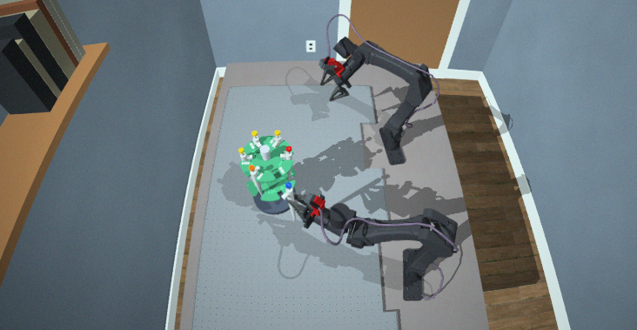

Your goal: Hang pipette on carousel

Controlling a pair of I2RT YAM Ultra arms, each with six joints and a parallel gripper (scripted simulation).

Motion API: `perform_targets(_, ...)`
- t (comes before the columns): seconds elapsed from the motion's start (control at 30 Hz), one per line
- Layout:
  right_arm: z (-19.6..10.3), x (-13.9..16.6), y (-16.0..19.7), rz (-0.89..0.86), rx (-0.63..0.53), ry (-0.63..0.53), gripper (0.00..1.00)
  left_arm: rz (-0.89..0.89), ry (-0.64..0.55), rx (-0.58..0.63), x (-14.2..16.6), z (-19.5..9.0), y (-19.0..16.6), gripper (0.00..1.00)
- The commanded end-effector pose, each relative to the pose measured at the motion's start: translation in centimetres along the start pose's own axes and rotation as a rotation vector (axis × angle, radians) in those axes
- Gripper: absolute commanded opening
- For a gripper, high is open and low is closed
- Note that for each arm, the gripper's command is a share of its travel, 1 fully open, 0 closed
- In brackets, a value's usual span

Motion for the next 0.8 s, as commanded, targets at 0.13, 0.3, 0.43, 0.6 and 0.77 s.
perform_targets(0.13, -0.6, -0.8, -0.3, -0.022, 0.013, -0.038, 1.0, 0.016, -0.09, 0.002, -3.3, 0.0, -0.4, 0.12)
perform_targets(0.3, -0.6, -0.8, -0.3, -0.022, 0.013, -0.038, 1.0, 0.016, -0.09, 0.002, -3.3, 0.0, -0.4, 0.12)
perform_targets(0.43, -0.6, -0.8, -0.3, -0.022, 0.013, -0.038, 1.0, 0.016, -0.089, 0.0, -3.3, 0.1, -0.4, 0.12)
perform_targets(0.6, -0.6, -0.8, -0.3, -0.022, 0.013, -0.038, 1.0, 0.009, -0.058, 0.002, -2.0, 1.3, -0.7, 0.12)
perform_targets(0.77, -0.6, -0.8, -0.3, -0.022, 0.013, -0.038, 1.0, 0.008, -0.055, 0.002, -2.0, 1.6, -0.9, 0.12)
Point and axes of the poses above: on each arm, the point where the finger pads meet when closed, its own z axis out along the fingers, its own y axis across the jaws, x = y × z, the point moved 8 cm from there along -z, back along the fingers, and after that the axes turned 3 degrees about z, right-handed, at the moved point
